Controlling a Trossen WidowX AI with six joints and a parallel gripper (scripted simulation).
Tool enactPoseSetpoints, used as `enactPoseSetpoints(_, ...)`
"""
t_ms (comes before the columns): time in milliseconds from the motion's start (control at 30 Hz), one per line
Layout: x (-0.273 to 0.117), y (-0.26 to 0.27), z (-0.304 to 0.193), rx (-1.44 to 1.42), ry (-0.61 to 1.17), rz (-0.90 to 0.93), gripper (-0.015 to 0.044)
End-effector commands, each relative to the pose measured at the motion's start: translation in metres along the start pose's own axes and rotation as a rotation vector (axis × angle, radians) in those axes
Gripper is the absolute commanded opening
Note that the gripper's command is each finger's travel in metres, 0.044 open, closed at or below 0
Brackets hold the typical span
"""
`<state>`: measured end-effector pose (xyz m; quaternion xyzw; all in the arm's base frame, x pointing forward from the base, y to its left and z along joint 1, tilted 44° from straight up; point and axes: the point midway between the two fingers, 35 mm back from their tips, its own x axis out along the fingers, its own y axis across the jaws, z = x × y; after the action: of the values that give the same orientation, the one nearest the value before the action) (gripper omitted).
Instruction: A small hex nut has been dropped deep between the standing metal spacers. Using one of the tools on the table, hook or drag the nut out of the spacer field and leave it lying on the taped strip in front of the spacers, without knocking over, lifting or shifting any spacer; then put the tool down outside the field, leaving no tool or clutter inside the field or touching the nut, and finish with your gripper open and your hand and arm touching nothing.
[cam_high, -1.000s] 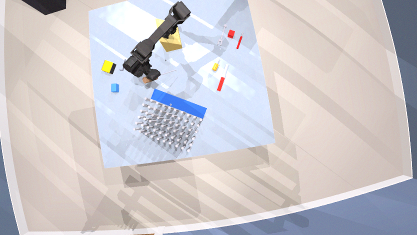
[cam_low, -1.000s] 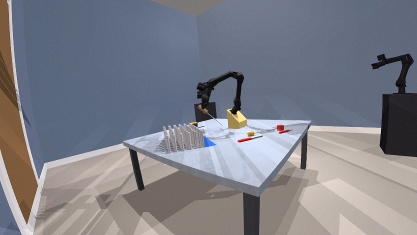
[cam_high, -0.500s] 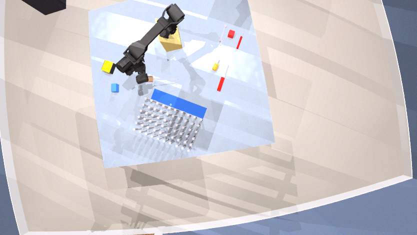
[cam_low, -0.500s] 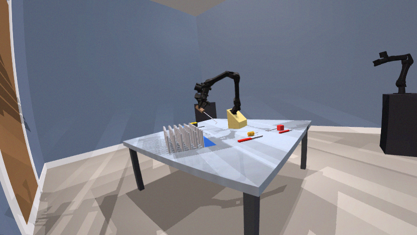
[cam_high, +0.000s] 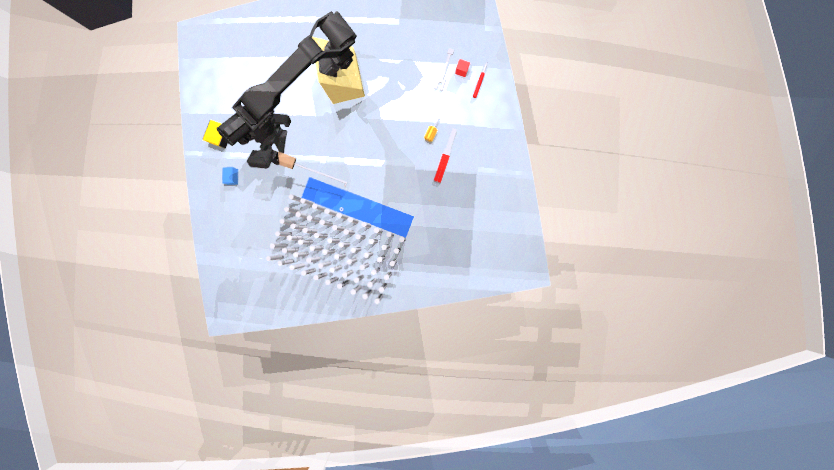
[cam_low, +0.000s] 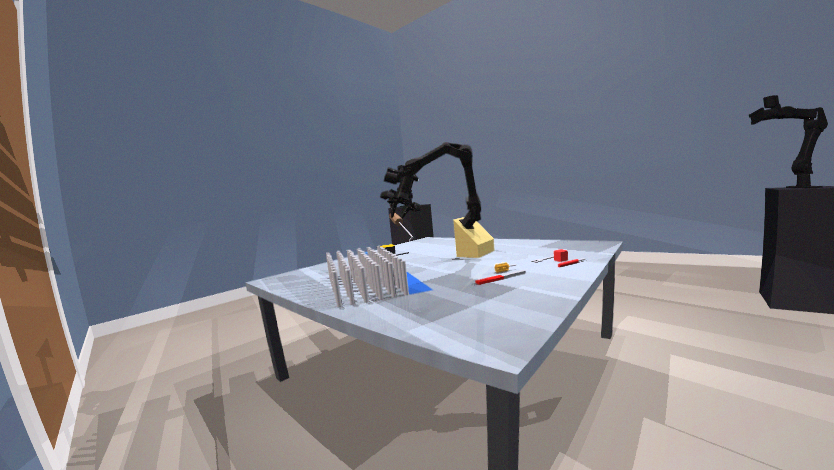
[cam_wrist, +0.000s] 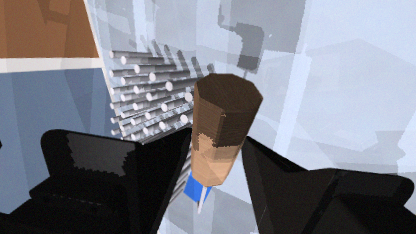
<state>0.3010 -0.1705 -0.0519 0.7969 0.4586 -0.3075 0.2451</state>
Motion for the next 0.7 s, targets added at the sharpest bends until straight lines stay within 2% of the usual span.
enactPoseSetpoints(0, -0.003, 0.004, 0.012, 0.164, -0.003, 0.010, 0.0000)
enactPoseSetpoints(667, 0.001, 0.003, 0.057, 0.853, 0.013, 0.006, 0.0000)
